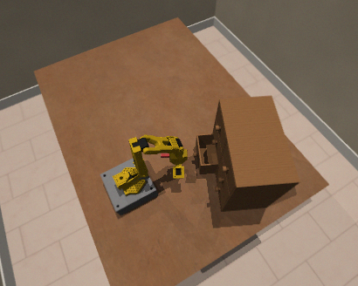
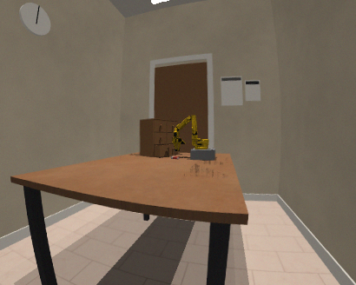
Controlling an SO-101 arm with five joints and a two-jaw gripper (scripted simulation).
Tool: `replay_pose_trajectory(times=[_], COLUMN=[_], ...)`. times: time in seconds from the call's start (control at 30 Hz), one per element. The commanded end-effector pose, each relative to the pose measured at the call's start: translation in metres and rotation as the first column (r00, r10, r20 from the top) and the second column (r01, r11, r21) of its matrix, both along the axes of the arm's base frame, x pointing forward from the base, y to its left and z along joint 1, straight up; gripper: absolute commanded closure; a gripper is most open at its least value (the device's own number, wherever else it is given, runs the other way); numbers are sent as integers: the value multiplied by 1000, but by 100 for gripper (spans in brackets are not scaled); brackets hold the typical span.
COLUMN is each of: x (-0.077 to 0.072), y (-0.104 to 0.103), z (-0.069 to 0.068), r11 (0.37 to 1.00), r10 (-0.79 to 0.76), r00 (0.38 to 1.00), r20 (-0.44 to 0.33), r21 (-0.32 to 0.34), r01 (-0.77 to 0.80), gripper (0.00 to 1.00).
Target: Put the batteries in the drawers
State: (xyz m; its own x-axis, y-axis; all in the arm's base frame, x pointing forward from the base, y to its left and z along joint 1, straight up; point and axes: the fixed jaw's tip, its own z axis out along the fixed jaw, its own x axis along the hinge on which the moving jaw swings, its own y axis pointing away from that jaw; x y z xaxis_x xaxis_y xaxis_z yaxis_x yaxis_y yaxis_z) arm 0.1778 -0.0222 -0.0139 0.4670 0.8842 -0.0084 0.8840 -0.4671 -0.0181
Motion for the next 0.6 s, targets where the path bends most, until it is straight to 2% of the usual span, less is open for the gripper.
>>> replay_pose_trajectory(times=[0.0, 0.27, 0.57], x=[4, 3, 2], y=[0, -2, -3], z=[5, 5, 5], r11=[1000, 987, 936], r10=[8, -162, -351], r00=[1000, 986, 936], r20=[23, 23, 23], r21=[-1, -1, 0], r01=[-8, 162, 351], gripper=[100, 100, 100])
